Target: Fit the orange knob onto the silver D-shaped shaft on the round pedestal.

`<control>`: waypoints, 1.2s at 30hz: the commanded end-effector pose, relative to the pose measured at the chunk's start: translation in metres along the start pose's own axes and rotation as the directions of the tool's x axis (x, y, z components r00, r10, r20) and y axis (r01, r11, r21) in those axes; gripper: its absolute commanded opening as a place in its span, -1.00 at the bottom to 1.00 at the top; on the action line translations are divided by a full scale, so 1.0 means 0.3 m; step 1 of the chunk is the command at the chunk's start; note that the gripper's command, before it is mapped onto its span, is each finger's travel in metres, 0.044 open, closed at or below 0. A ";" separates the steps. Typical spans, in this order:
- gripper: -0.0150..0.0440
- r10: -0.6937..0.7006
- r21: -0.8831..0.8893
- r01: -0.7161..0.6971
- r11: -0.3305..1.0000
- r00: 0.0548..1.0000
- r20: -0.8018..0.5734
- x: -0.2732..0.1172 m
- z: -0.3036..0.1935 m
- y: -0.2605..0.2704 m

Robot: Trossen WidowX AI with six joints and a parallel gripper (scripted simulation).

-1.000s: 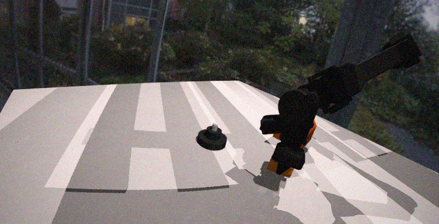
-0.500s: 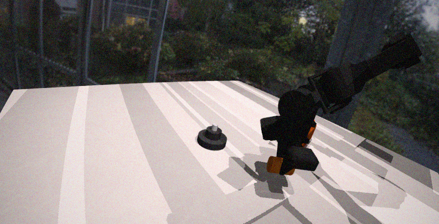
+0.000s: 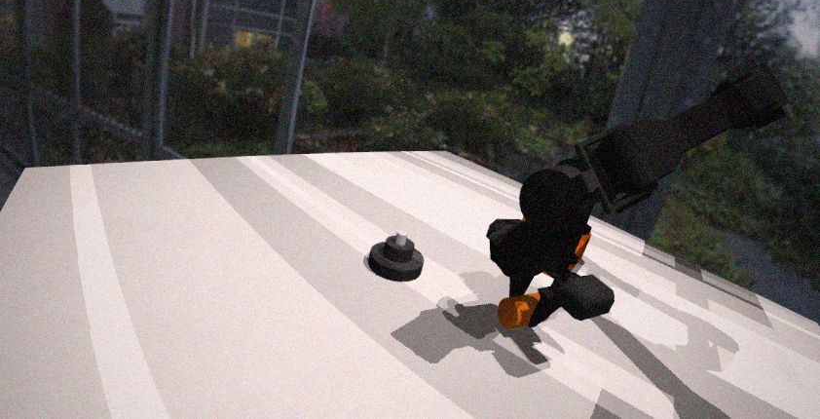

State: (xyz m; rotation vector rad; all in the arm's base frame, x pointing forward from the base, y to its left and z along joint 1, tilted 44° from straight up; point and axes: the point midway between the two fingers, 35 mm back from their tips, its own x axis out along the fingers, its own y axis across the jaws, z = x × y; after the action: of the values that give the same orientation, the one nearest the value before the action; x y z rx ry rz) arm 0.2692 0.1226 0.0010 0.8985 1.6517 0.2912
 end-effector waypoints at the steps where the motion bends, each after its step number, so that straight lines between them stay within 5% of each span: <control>1: 0.12 0.004 -0.084 -0.004 0.996 1.000 0.001 -0.003 0.001 0.002; 6: 0.12 0.004 -0.108 -0.004 0.994 1.000 0.001 -0.003 0.001 0.002; 20: 0.12 0.004 -0.552 -0.003 0.834 1.000 0.001 -0.003 0.001 0.002; 27: 0.12 0.004 -0.590 -0.003 0.807 1.000 0.001 -0.003 0.001 0.002; 36: 0.12 0.004 -0.807 -0.002 0.590 1.000 0.001 -0.003 0.001 0.001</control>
State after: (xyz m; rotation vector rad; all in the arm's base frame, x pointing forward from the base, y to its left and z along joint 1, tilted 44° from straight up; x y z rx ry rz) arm 0.2692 0.1226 0.0010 0.2504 1.3273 0.9048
